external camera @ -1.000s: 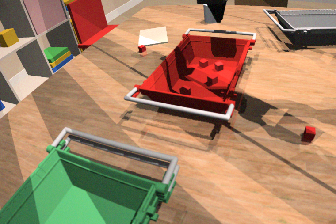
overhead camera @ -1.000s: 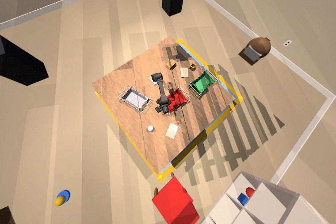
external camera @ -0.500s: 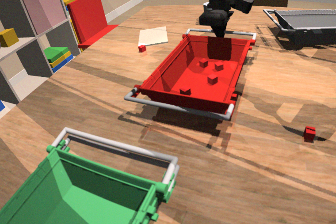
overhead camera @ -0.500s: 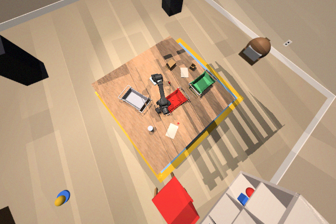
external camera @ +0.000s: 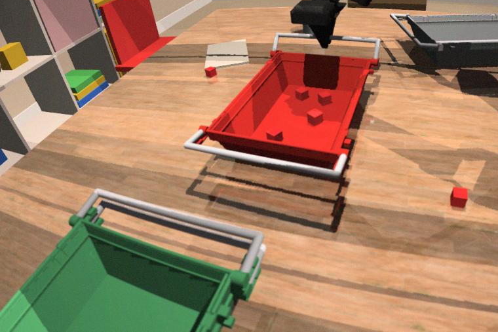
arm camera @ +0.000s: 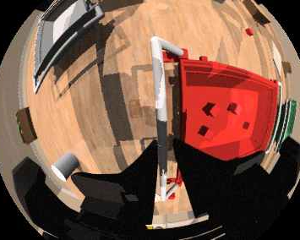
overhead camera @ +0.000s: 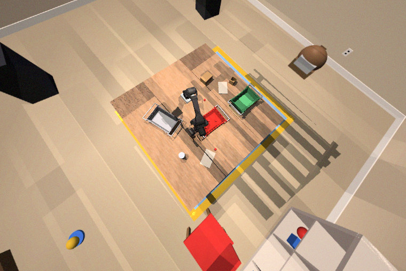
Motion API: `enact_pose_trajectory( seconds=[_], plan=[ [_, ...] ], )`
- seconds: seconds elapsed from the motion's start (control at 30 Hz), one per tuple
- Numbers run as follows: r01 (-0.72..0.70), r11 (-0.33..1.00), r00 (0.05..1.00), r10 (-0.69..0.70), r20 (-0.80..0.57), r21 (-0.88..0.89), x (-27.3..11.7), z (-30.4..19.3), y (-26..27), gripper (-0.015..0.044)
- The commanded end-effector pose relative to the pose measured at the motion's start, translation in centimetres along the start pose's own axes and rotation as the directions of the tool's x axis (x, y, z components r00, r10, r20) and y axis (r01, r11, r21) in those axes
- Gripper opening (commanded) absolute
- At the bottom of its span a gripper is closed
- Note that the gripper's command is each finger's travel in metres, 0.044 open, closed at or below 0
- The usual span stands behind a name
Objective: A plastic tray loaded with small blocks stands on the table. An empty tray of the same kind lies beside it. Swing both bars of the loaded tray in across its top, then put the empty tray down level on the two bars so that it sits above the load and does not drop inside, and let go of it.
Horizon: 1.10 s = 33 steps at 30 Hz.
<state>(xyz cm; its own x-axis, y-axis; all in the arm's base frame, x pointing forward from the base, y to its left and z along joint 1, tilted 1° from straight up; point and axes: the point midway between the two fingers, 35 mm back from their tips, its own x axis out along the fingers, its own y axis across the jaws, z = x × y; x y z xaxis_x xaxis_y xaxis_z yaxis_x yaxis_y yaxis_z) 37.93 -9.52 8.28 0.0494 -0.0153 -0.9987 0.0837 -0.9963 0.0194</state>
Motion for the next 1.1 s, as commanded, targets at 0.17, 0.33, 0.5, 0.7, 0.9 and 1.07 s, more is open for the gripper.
enact_pose_trajectory(
  seconds=[0.17, 0.33, 0.5, 0.7, 0.9, 1.07],
  plan=[
    [0.019, 1.0, 1.0, -0.019, -0.002, -0.014, -0.3, -0.2, -3.3, 0.0082],
    [0.02, 1.0, 1.0, -0.02, -0.002, -0.014, 0.7, -0.2, -5.2, 0.0082],
    [0.021, 1.0, 1.0, -0.021, -0.002, -0.014, 1.5, -0.2, -6.0, 0.0082],
    [0.021, 1.0, 1.0, -0.021, -0.002, -0.014, -0.8, -0.2, -5.6, 0.0082],
    [0.02, 1.0, 1.0, -0.02, -0.002, -0.014, -2.9, -0.2, -5.3, 0.0082],
    [0.024, 1.0, 1.0, -0.024, -0.002, -0.013, -2.2, -0.3, -5.5, 0.0082]
  ],
)
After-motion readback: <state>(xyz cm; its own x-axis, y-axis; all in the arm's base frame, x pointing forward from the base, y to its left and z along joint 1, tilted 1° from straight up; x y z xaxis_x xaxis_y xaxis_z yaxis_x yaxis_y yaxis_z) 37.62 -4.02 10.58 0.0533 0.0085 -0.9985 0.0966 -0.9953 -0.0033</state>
